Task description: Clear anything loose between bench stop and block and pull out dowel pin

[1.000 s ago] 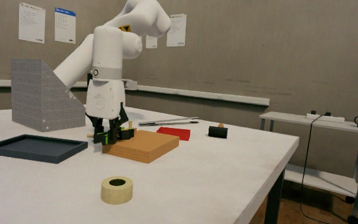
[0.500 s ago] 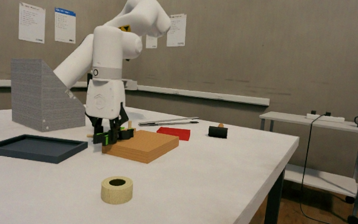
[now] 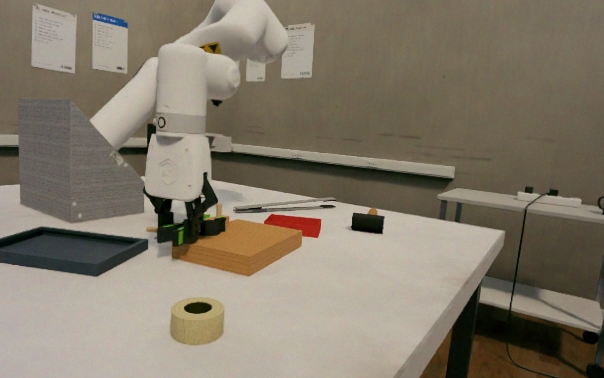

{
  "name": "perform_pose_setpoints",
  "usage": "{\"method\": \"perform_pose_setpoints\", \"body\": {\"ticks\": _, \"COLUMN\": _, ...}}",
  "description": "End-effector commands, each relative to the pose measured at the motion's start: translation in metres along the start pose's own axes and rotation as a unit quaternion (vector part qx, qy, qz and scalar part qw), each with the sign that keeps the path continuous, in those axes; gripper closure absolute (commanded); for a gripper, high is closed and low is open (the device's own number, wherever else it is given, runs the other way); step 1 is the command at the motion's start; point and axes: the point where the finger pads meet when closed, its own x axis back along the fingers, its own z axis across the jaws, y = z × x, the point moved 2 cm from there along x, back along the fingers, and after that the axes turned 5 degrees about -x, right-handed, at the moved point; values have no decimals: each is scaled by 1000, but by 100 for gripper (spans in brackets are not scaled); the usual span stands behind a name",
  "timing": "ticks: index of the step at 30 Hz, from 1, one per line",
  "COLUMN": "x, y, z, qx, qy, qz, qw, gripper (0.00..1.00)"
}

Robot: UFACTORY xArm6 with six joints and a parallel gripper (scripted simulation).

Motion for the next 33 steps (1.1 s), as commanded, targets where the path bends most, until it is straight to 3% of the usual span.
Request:
{"method": "perform_pose_setpoints", "body": {"ticks": 1, "x": 1, "y": 0, "z": 1, "qx": 0, "qy": 1, "qz": -1, "qw": 1000, "gripper": 50}}
{"method": "perform_pose_setpoints", "body": {"ticks": 33, "x": 7, "y": 0, "z": 1, "qx": 0, "qy": 1, "qz": -1, "qw": 1000, "gripper": 50}}
